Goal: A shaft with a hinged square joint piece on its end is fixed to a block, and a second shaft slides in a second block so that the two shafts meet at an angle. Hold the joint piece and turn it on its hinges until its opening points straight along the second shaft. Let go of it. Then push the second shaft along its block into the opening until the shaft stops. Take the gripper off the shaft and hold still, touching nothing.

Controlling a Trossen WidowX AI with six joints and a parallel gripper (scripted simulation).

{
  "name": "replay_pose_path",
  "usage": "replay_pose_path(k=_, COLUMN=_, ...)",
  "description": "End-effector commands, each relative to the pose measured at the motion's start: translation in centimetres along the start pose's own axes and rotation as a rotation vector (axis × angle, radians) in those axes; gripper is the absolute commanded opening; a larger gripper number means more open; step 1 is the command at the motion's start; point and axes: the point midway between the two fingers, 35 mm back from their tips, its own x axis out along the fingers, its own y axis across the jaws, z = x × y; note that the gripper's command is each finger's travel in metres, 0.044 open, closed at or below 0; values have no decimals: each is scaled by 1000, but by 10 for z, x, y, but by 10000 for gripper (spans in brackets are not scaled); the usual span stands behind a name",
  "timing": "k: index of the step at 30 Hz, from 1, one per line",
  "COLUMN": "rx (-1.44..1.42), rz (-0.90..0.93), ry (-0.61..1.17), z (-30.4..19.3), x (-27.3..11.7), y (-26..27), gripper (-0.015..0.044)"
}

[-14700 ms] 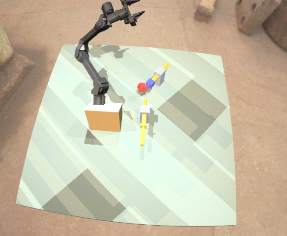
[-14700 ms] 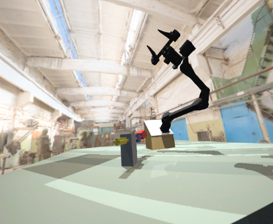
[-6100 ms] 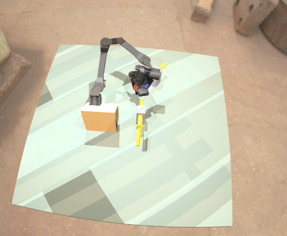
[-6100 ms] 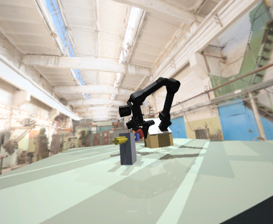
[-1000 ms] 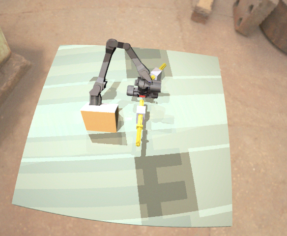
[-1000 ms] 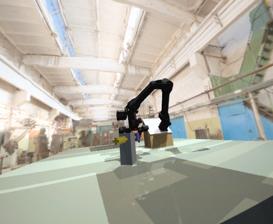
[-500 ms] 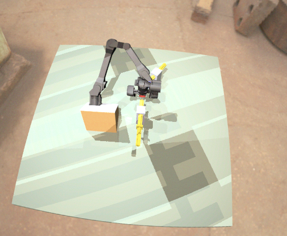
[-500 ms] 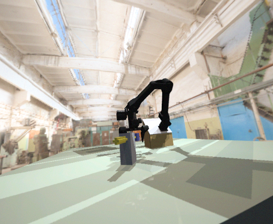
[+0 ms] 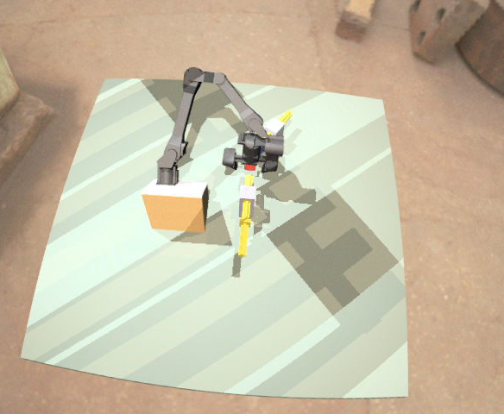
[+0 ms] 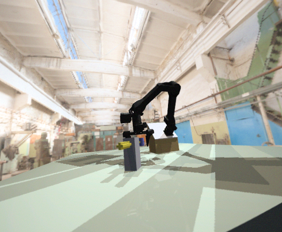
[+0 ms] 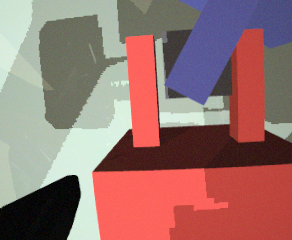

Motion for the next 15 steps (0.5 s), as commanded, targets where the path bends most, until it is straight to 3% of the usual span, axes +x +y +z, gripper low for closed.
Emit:
replay_pose_path(k=1, rx=-11, rz=-1, ry=128, z=4, x=-7, y=-1, gripper=440)
replay_pose_path(k=8, rx=-15, rz=-24, ry=334, z=9, x=-25, y=0, gripper=440)
replay_pose_path(k=15, rx=-14, rz=-21, ry=340, z=9, x=-25, y=-1, gripper=440)
